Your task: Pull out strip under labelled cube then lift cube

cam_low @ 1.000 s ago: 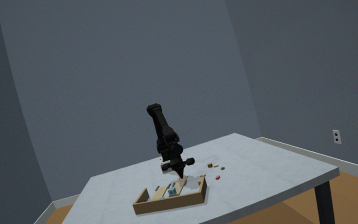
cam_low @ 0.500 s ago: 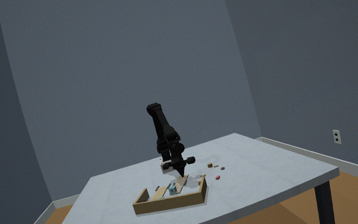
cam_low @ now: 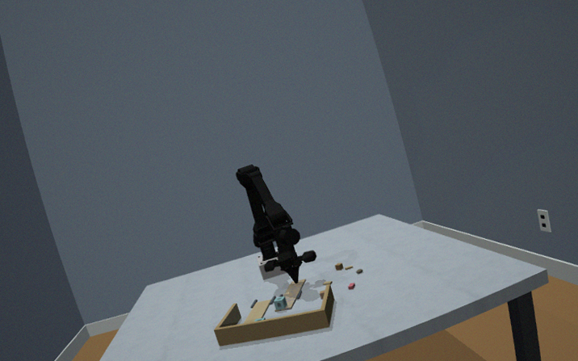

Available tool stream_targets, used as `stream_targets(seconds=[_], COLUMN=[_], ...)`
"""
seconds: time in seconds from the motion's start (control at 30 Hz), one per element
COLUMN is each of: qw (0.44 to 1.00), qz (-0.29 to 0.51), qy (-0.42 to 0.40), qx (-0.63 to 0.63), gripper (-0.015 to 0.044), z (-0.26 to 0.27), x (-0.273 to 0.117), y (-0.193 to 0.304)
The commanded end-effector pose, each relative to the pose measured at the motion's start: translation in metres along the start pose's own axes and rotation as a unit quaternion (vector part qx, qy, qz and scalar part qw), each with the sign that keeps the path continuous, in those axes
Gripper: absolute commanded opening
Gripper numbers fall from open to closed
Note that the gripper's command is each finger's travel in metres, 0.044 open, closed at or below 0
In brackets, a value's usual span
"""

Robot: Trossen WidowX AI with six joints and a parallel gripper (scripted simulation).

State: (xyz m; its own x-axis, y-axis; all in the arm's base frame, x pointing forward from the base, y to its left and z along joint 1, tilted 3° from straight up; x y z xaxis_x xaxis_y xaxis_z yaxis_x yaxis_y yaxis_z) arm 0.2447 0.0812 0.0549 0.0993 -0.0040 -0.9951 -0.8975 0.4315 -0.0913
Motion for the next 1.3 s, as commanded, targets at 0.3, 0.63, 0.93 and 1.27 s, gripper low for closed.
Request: stream_targets(seconds=[0.3, 0.63, 0.93, 1.27], qw=[1.000, 1.000, 1.000, 1.000], qz=[0.014, 0.015, 0.015, 0.015], qy=[0.010, 0.011, 0.011, 0.011], qx=[-0.003, -0.003, -0.003, -0.003], gripper=[0.0000, 0.0000, 0.0000, 0.0000], z=[-0.009, -0.012, -0.013, -0.013], x=[0.005, 0.005, 0.005, 0.005], y=[0.025, 0.039, 0.045, 0.045])
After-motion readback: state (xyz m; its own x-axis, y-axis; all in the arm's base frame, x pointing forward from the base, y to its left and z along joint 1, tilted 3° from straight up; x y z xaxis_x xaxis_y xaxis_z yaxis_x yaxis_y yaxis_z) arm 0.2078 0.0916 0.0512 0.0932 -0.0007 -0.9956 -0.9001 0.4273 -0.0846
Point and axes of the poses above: the point midway between the two fingers, 35 mm back from their tips, its own x axis out along the fingers, its own z axis across the jaws, y = z × x, the point moved 7 cm from there along -x, back along the fingers, and after that the axes turned 11 degrees about x, right-handed, at the moved point
